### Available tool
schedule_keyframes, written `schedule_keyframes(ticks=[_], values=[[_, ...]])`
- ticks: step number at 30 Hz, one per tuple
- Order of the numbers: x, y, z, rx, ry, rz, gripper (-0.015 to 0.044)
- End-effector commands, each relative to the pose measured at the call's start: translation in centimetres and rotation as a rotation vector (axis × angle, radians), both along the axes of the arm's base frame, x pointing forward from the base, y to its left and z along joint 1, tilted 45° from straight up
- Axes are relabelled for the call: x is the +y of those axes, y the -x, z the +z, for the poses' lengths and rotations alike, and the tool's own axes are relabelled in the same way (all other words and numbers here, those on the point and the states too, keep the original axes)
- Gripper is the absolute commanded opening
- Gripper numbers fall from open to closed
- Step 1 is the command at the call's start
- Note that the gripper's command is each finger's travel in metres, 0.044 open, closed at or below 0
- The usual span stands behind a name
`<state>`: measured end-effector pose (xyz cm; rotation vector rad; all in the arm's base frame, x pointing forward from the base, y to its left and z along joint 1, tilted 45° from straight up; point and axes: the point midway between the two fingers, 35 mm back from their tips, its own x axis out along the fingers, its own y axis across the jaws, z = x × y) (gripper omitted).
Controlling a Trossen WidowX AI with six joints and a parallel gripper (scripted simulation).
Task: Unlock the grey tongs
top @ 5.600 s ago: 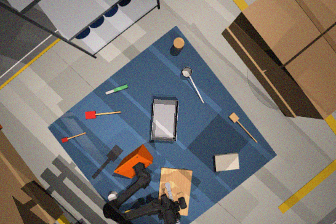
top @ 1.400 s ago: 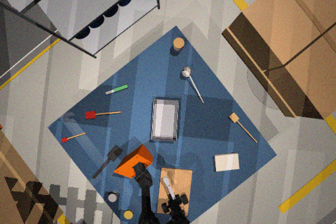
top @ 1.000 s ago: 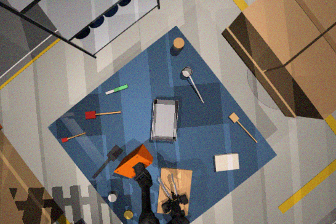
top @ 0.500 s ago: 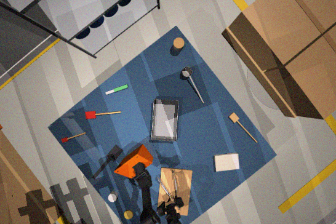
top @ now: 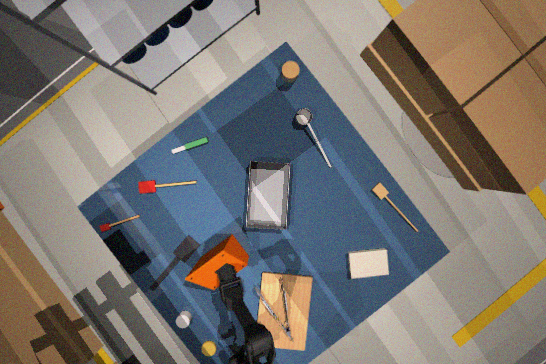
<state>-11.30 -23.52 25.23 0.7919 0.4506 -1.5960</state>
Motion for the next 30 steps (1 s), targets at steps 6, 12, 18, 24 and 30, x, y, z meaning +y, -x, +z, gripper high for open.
schedule_keyframes(ticks=[6,12,18,24,30], values=[[2.8,-0.1,2.6,0.003,0.01,0.003,0.044],[3.5,-0.4,3.3,0.001,0.007,0.0,0.044],[3.5,-0.4,3.3,0.001,0.007,0.0,0.044],[3.5,-0.4,3.3,0.001,0.007,0.0,0.044],[3.5,-0.4,3.3,0.001,0.007,0.0,0.044]])
